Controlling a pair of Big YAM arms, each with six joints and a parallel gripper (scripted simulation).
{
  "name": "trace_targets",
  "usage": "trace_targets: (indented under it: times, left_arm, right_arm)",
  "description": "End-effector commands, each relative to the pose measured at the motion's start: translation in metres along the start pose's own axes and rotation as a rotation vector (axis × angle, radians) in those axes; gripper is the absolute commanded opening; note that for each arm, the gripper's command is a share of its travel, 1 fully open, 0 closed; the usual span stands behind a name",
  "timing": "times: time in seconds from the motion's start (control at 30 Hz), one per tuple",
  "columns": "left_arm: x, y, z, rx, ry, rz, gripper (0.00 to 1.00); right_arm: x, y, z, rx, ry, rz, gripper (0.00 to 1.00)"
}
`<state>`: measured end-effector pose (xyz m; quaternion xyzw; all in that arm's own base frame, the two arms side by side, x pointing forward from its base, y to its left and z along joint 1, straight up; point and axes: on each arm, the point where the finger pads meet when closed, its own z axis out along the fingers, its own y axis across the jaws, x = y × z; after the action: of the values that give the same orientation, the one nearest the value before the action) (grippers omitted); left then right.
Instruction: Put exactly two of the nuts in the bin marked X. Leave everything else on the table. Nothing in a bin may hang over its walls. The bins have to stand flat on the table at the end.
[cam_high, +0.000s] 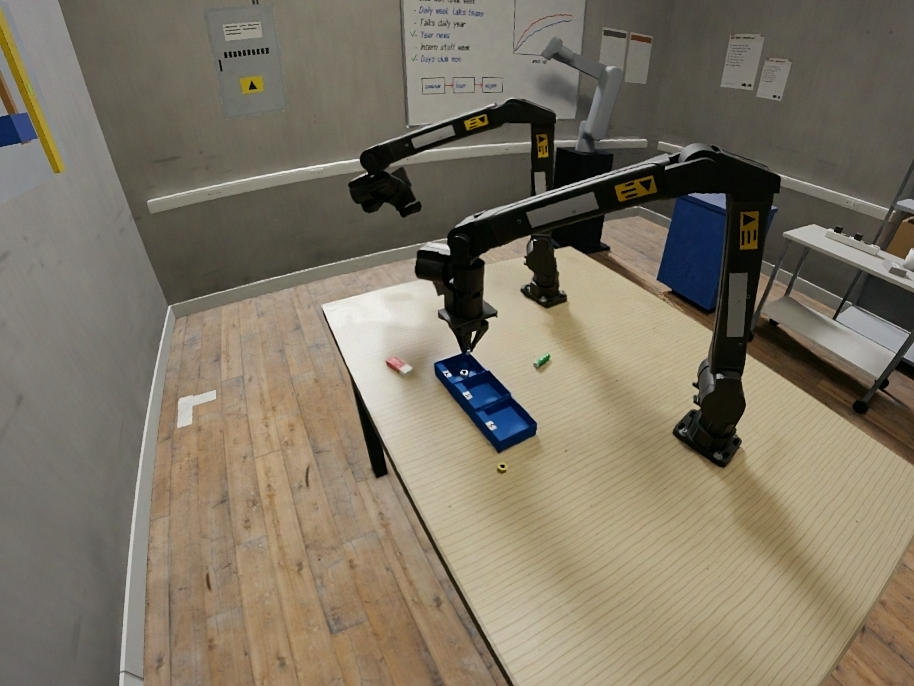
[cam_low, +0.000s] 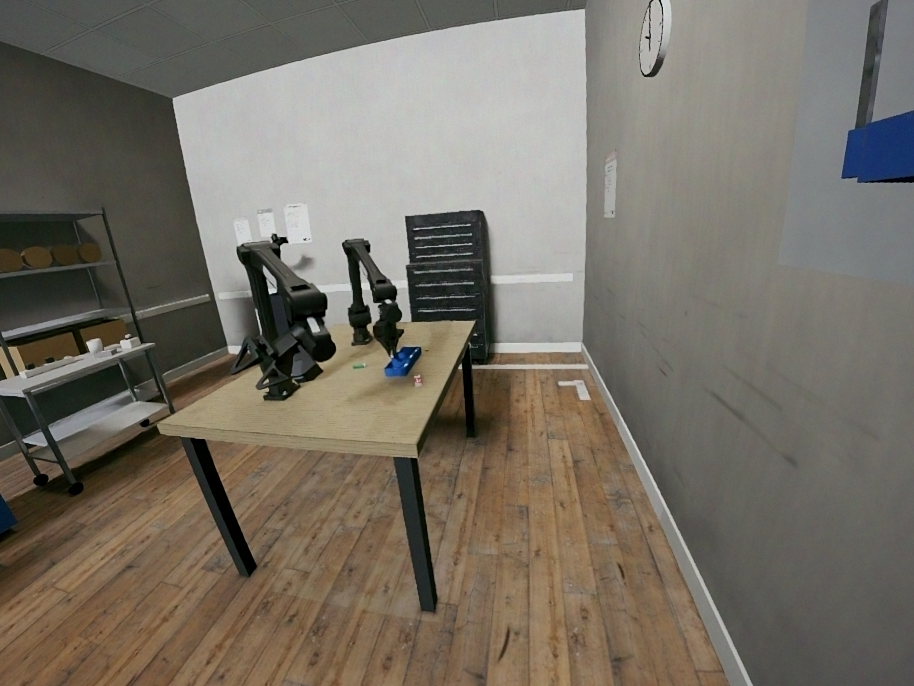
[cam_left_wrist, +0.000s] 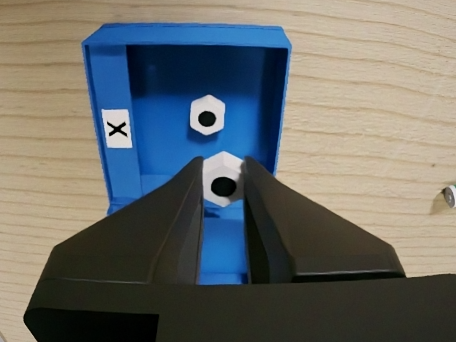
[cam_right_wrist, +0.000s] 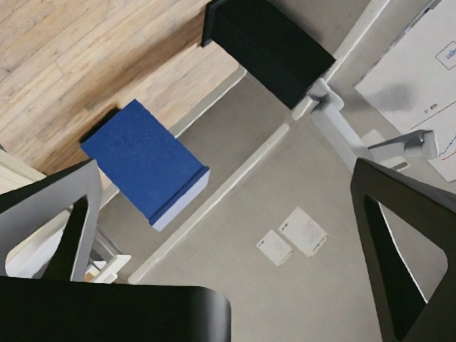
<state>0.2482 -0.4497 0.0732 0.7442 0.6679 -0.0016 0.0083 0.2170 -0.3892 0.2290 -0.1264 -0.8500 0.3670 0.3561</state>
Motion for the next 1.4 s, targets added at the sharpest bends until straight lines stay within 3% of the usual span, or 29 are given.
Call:
trace_targets:
  times: [0.0,0.07,0.1,0.3,0.4,1.03,1.1,1.23,1.37]
  left_arm:
    - [-0.009,0.025,-0.006,-0.008,-0.011,0.026,0.11]
    - [-0.009,0.025,-0.006,-0.008,-0.011,0.026,0.11]
    - [0.003,0.001,0.013,0.027,0.033,0.049,0.11]
    - [-0.02,0.013,-0.01,-0.016,-0.024,0.045,0.11]
    - [-0.003,0.017,0.001,0.002,0.002,0.026,0.11]
    - [-0.007,0.017,-0.007,-0.011,-0.015,0.027,0.11]
    - [0.004,0.015,0.017,0.011,0.014,0.025,0.11]
    - [-0.004,0.021,0.013,-0.004,-0.005,0.026,0.11]
    - [0.005,0.015,0.029,0.011,0.014,0.025,0.11]
  right_arm:
    - [0.003,-0.005,0.003,-0.004,0.003,0.015,1.0]
    - [0.003,-0.005,0.003,-0.004,0.003,0.015,1.0]
    - [0.003,-0.005,0.003,-0.004,0.003,0.015,1.0]
    - [0.003,-0.005,0.003,-0.004,0.003,0.015,1.0]
    - [0.003,-0.005,0.003,-0.004,0.003,0.015,1.0]
    - [0.003,-0.005,0.003,-0.004,0.003,0.015,1.0]
    - [0.003,-0.005,0.003,-0.004,0.003,0.015,1.0]
    - [0.003,-0.005,0.003,-0.004,0.003,0.015,1.0]
    - [0.003,-0.005,0.003,-0.004,0.003,0.015,1.0]
